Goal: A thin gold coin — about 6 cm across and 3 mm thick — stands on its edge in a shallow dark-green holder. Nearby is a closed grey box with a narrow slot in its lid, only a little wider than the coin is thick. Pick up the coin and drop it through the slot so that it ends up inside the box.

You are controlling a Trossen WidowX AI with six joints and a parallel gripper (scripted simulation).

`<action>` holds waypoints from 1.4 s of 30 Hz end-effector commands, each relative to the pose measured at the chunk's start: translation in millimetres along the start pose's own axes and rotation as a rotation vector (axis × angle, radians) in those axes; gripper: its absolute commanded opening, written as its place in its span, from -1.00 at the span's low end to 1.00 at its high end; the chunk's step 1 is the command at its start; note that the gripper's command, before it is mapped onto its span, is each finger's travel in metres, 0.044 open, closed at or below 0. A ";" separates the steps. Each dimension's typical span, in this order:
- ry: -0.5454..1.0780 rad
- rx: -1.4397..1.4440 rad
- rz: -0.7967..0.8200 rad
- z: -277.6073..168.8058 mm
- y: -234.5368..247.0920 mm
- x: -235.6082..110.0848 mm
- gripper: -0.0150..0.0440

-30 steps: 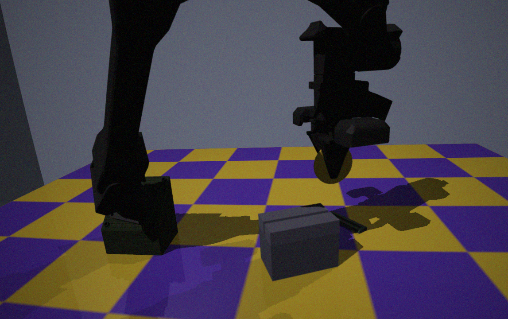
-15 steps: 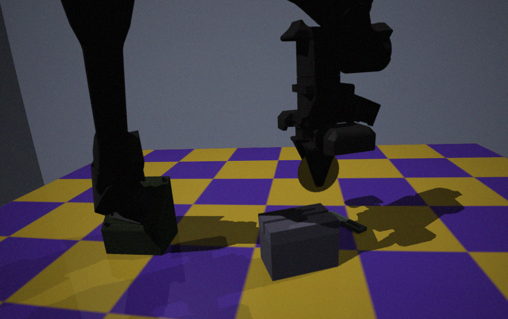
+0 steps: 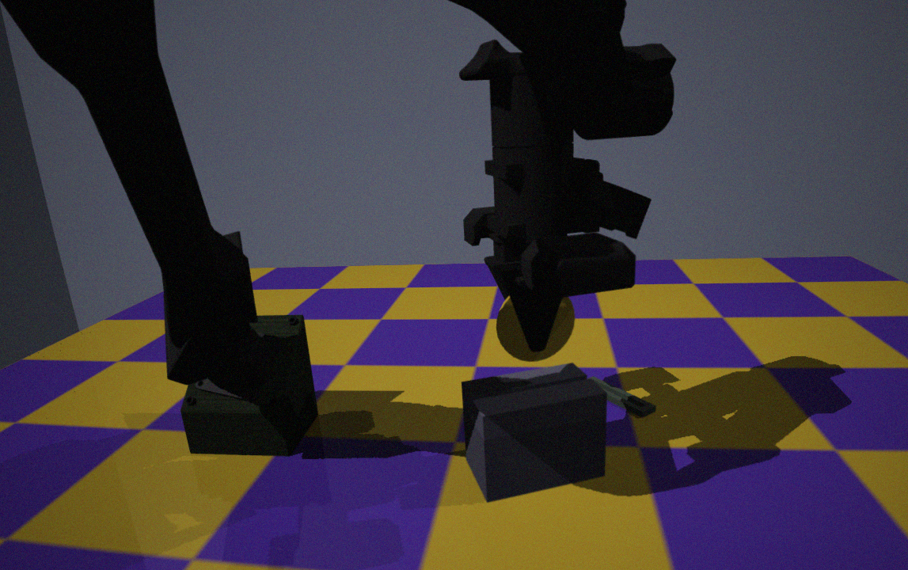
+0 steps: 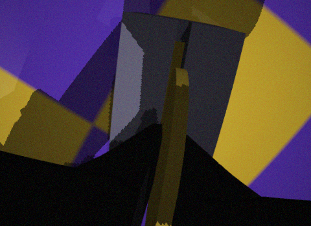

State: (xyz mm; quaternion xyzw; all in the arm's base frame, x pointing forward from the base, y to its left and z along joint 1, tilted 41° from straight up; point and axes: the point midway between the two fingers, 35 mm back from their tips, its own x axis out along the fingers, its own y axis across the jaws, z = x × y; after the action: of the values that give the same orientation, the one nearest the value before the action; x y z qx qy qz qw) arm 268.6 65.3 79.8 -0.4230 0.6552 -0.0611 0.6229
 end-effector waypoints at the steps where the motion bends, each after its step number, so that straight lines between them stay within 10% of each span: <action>1: -0.002 -0.005 -0.003 -5.5 -1.9 1.4 -0.49; 42: 0.001 -0.012 0.000 -6.0 -2.1 7.9 -0.49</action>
State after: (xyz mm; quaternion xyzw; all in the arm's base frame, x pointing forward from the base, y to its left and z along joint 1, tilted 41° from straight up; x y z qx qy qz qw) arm 265.6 57.7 77.6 -0.4232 0.6566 -0.0591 0.6215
